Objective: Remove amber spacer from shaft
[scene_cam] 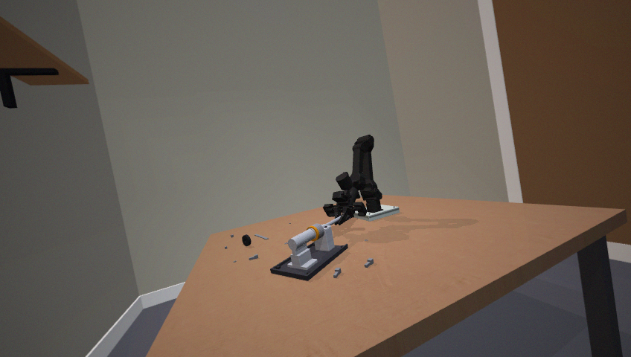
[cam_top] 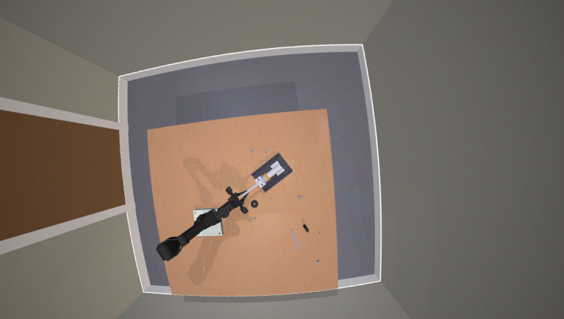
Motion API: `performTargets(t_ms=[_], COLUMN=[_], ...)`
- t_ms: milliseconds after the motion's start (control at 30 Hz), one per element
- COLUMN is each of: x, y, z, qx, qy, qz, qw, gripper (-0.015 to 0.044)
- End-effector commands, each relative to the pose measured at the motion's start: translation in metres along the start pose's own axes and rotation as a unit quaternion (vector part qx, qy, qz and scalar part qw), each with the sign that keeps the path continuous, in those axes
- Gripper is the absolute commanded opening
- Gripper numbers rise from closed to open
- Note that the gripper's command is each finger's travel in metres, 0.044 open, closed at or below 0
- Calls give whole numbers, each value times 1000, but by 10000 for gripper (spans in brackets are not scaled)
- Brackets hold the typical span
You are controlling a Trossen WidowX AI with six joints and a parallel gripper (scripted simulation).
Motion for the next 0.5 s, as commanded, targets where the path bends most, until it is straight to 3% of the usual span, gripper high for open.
performTargets(t_ms=[0,467], x=[0,1], y=[1,2], z=[0,0], qx=[-2,-2], qy=[2,2], qz=[0,0], qw=[1000,1000], gripper=[0,0])
Point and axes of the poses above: the point midway between the two fingers, 35 mm back from their tips, its own y axis back along the fingers, its own z axis across the jaws, x = y × z, the point moved 6 cm from there along y, back along the fingers, and after that the axes turned 10 degrees about -y, right-handed, at the moved point
